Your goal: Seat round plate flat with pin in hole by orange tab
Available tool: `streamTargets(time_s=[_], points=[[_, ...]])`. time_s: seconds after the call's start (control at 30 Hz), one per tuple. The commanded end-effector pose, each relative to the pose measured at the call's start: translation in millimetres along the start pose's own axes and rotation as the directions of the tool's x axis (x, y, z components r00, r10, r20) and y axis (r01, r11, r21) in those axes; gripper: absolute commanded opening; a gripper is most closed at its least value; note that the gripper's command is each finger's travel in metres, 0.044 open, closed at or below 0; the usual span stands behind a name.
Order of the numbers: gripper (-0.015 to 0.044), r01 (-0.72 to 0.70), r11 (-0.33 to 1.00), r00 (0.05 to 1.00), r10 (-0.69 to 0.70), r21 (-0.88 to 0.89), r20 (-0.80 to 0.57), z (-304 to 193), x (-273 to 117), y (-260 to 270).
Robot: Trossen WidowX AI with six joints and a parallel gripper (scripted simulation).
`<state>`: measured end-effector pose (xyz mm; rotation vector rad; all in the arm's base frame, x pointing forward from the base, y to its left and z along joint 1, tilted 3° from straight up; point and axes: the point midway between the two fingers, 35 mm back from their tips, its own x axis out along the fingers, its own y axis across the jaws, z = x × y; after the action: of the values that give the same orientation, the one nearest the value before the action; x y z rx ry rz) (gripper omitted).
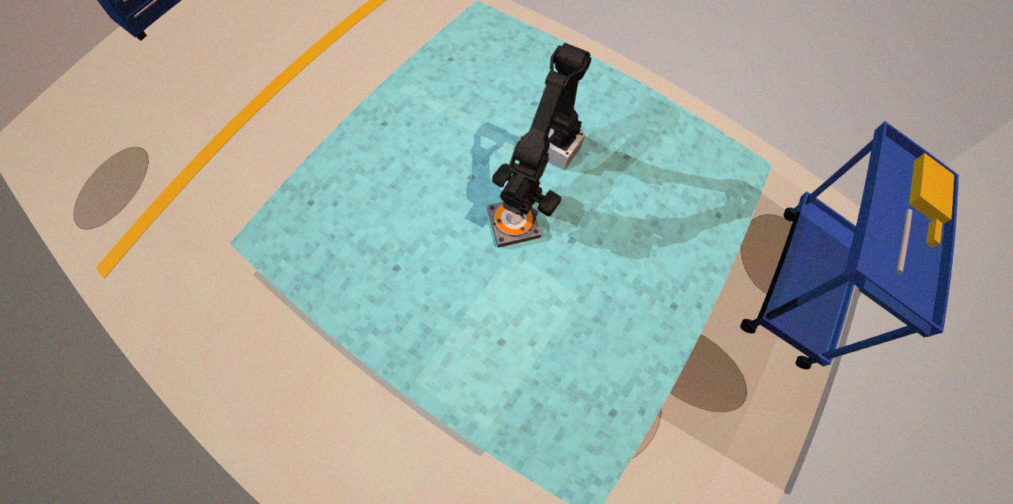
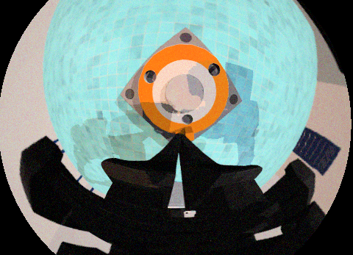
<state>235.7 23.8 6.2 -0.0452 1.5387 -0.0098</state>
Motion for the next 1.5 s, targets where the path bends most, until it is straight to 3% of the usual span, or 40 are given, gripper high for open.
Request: streamTargets(time_s=[0.0,1.47], points=[[0.0000,0.010,1.000,1.000,-0.010,0.002,-0.007,-2,1,-7],[0.0000,0.013,1.000,1.000,-0.013,0.002,-0.005,33,-1,-47]])
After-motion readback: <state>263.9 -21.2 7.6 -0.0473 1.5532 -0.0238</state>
